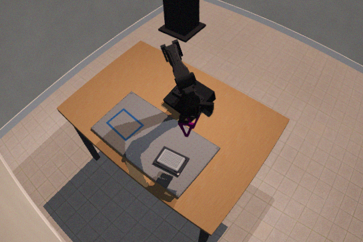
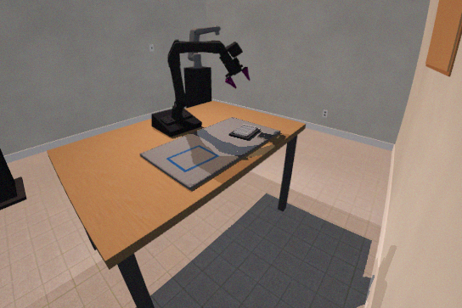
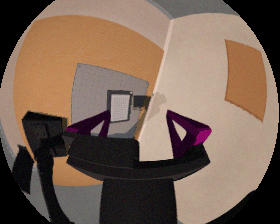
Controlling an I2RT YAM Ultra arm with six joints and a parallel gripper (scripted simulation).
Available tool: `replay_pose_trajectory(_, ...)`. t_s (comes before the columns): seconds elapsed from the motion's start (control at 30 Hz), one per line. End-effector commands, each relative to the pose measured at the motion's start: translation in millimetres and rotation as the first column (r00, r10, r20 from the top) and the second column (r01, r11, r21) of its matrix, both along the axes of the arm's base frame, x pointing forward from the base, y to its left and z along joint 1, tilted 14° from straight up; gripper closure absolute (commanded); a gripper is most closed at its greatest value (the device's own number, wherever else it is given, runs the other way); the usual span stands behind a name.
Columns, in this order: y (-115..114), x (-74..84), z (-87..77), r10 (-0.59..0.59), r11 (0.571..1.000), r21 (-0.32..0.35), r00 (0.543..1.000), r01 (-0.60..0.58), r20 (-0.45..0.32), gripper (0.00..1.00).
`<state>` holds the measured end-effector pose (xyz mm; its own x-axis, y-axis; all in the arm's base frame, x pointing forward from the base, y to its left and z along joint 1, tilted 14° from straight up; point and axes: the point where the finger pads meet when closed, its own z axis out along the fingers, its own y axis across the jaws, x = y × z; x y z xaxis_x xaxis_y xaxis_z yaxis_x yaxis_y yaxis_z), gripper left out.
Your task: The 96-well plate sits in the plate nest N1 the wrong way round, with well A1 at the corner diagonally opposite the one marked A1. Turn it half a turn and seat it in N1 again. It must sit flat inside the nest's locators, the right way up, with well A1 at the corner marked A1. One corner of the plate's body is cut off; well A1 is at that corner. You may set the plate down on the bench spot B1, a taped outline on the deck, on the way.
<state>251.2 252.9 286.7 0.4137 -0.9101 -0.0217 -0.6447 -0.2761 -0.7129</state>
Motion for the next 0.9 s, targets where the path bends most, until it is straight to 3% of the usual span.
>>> replay_pose_trajectory(0.0,0.4,-0.1,3.9,0.001,1.000,0.010,1.000,-0.001,0.007,0.00)
replay_pose_trajectory(0.53,0.4,-0.1,3.9,0.001,1.000,0.010,1.000,-0.001,0.007,0.00)
replay_pose_trajectory(0.6,-0.4,11.1,-2.3,-0.042,0.999,-0.027,0.998,0.041,-0.050,0.00)
replay_pose_trajectory(0.67,-1.6,19.1,-8.3,-0.043,0.998,-0.038,0.998,0.041,-0.056,0.00)
replay_pose_trajectory(0.7,-3.3,21.7,-24.8,-0.041,0.997,-0.061,0.997,0.037,-0.070,0.00)
replay_pose_trajectory(0.73,-3.1,26.2,-14.4,-0.059,0.997,-0.055,0.995,0.054,-0.080,0.00)
replay_pose_trajectory(0.87,-7.6,39.8,-28.6,-0.109,0.991,-0.098,0.983,0.095,-0.146,0.00)
